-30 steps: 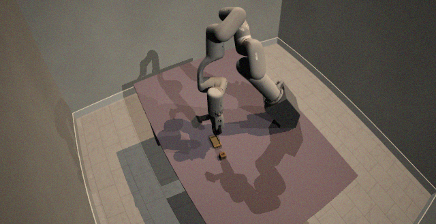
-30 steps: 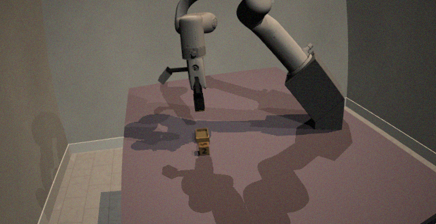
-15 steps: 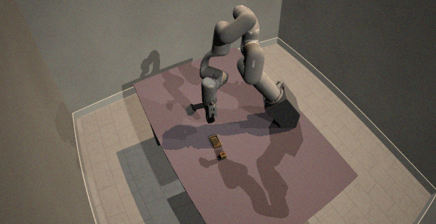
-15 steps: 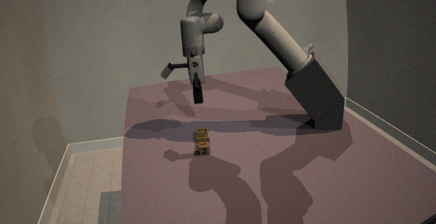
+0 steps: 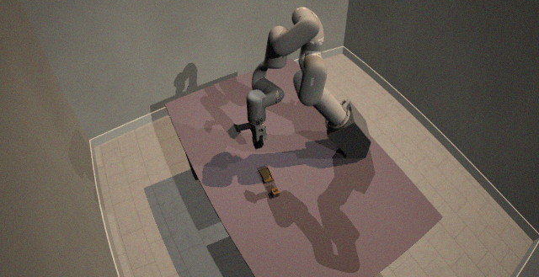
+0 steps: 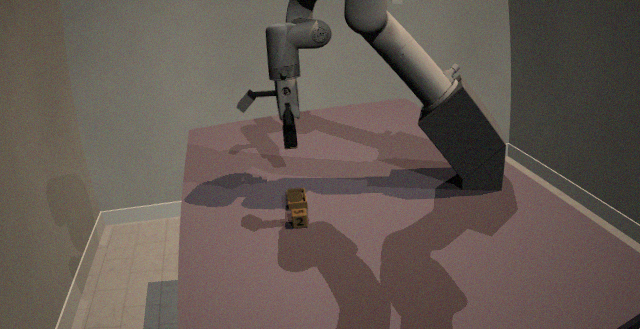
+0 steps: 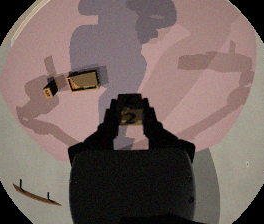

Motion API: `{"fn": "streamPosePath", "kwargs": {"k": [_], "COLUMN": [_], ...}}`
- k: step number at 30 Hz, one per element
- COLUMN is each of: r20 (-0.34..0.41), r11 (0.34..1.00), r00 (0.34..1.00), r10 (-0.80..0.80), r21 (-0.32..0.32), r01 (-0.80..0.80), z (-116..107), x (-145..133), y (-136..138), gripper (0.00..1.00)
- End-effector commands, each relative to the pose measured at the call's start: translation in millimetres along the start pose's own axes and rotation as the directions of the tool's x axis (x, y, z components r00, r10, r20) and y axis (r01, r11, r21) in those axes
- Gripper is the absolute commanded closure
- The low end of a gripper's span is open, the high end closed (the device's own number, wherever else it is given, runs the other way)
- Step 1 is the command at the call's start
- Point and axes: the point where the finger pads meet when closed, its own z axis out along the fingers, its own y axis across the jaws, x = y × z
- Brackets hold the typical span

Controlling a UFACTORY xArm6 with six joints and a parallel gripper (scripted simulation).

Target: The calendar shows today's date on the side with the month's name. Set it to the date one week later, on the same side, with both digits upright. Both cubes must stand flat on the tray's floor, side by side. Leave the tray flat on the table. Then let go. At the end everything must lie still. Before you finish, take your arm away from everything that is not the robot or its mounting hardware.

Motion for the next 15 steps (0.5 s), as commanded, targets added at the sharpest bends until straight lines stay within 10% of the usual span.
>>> {"fn": "streamPosePath", "kwargs": {"k": [1,15], "r20": [0.003,0.003], "r11": [1.0,1.0], "r00": [1.0,1.0], "r10": [-0.001,-0.001], "r21": [0.012,0.013], "r01": [0.001,0.001], "z": [-0.6,9.2], "x": [1.0,0.9], "y": [0.4,0.4], "gripper": [0.71,0.71]}}
